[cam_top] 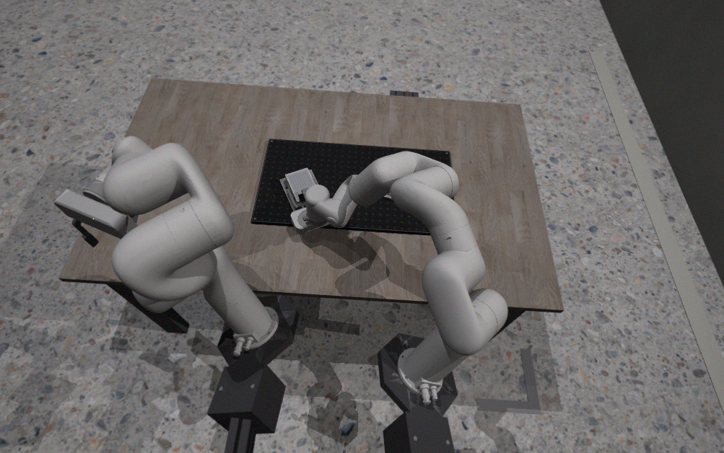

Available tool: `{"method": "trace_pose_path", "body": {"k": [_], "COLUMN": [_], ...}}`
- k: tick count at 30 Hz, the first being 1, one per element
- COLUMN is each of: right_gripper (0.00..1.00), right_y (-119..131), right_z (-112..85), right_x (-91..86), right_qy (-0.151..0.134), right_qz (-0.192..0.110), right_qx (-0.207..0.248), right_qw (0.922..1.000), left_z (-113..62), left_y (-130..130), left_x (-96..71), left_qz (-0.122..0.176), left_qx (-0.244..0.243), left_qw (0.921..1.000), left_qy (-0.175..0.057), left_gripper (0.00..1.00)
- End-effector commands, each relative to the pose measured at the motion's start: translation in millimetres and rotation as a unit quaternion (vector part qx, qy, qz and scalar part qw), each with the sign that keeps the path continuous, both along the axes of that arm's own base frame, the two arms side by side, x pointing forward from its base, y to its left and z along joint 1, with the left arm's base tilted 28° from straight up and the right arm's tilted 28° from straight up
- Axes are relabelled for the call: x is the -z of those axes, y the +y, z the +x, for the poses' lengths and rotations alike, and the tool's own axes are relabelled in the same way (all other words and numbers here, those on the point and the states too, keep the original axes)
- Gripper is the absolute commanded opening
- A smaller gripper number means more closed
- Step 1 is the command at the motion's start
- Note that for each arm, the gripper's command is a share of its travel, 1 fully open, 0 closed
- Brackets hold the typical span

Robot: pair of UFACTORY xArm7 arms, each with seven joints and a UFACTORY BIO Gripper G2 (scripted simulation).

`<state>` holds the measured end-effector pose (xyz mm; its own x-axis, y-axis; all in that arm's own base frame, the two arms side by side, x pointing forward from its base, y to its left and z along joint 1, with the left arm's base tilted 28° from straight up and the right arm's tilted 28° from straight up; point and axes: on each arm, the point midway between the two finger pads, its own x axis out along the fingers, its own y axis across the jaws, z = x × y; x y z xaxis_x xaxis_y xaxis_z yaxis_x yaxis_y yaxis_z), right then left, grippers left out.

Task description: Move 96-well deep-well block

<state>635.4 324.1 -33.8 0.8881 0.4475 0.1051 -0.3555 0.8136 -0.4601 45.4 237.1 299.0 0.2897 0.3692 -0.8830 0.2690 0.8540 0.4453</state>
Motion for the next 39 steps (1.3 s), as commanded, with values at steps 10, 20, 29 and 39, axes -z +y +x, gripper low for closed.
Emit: {"method": "trace_pose_path", "body": {"k": [10, 20, 29, 39], "right_gripper": [0.0, 0.0, 0.0, 0.0], "right_y": [2.3, 3.7, 5.5, 7.9], "right_z": [0.3, -0.8, -2.2, -4.1], "right_x": [-2.2, -5.6, -9.7, -15.6], "right_qy": [-0.001, -0.001, -0.001, -0.001], "right_qz": [0.002, 0.002, 0.002, 0.002], "right_qx": [-0.001, -0.001, -0.001, -0.001], "right_qw": [1.0, 1.0, 1.0, 1.0], "left_z": [0.3, 0.3, 0.3, 0.3], "left_y": [0.2, 0.2, 0.2, 0.2], "left_x": [-1.3, -1.3, -1.3, -1.3], "left_qz": [0.001, 0.001, 0.001, 0.001], "left_qx": [0.0, 0.0, 0.0, 0.0], "left_qw": [1.0, 1.0, 1.0, 1.0], "left_qy": [-0.001, -0.001, -0.001, -0.001], "left_gripper": [1.0, 1.0, 1.0, 1.0]}}
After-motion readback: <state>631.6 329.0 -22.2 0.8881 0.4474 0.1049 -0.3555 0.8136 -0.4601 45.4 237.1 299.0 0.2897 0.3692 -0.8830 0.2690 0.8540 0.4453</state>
